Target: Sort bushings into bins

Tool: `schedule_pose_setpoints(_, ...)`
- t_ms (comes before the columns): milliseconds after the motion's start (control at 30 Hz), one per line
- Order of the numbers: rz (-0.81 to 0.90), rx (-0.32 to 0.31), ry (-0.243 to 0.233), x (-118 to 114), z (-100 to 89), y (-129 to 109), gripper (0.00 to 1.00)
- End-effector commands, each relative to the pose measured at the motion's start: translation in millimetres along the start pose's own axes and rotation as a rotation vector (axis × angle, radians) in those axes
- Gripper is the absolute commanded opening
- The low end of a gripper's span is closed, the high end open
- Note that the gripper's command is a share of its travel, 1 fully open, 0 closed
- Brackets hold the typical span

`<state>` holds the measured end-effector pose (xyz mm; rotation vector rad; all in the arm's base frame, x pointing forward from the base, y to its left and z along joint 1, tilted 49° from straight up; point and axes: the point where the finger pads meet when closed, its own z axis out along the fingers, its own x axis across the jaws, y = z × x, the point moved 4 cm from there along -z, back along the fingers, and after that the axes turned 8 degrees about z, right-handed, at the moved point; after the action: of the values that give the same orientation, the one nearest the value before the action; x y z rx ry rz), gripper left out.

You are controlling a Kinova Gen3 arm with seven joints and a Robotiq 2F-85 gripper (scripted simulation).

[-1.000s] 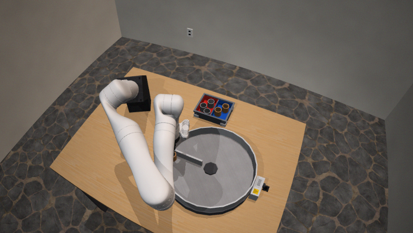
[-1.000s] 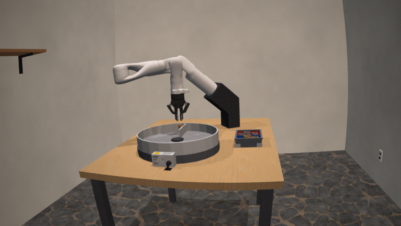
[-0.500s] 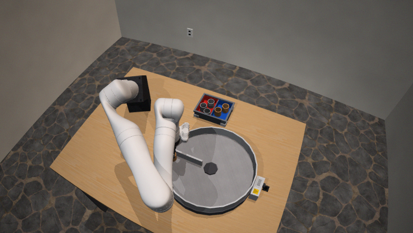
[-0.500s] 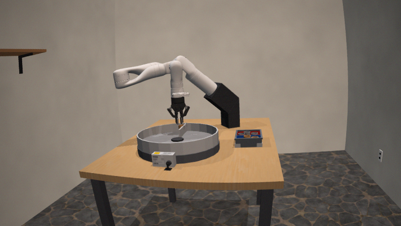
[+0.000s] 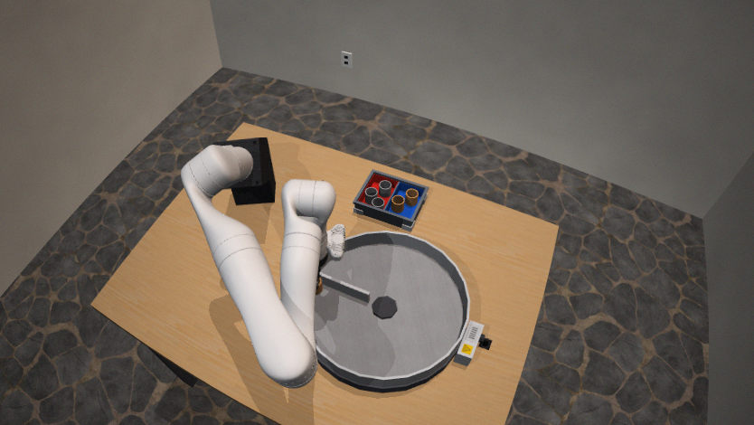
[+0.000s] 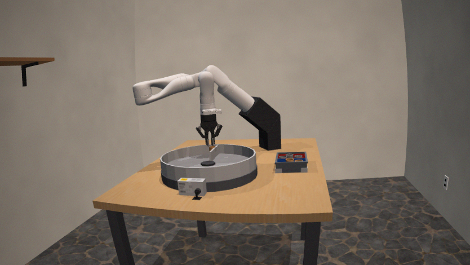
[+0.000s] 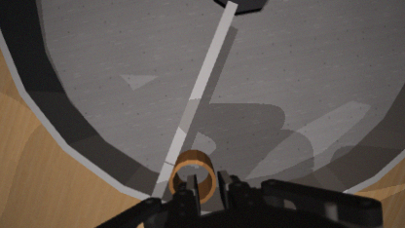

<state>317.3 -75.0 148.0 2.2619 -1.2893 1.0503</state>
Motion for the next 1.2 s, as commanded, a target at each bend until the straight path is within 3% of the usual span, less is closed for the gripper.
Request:
schedule_pose_setpoints(0, -0.004, 0.026, 0.005, 0.0, 0.0, 0.7, 0.18)
schedule_pose_setpoints(100, -0.010, 0.064, 0.012, -0.3, 0.5, 2.1, 0.18)
schedule_pose_setpoints(200, -0.010, 0.064, 0.012, -0.3, 0.5, 2.1, 0.18)
schedule_pose_setpoints(233, -0.002, 0.014, 0.003, 0.0, -0.1, 0.0, 0.18)
schedule_pose_setpoints(433, -0.010, 0.064, 0.012, -0.3, 0.5, 2.1, 0.18)
schedule_pose_setpoints(533, -0.010, 0.064, 0.012, -0.3, 0.5, 2.1, 0.18)
schedule_pose_setpoints(567, 0.000, 0.006, 0.001, 0.1, 1.2, -0.7, 0.18)
schedule_pose_setpoints(1167, -0.006, 0.037, 0.007, 0.1, 15.0, -0.1, 0.18)
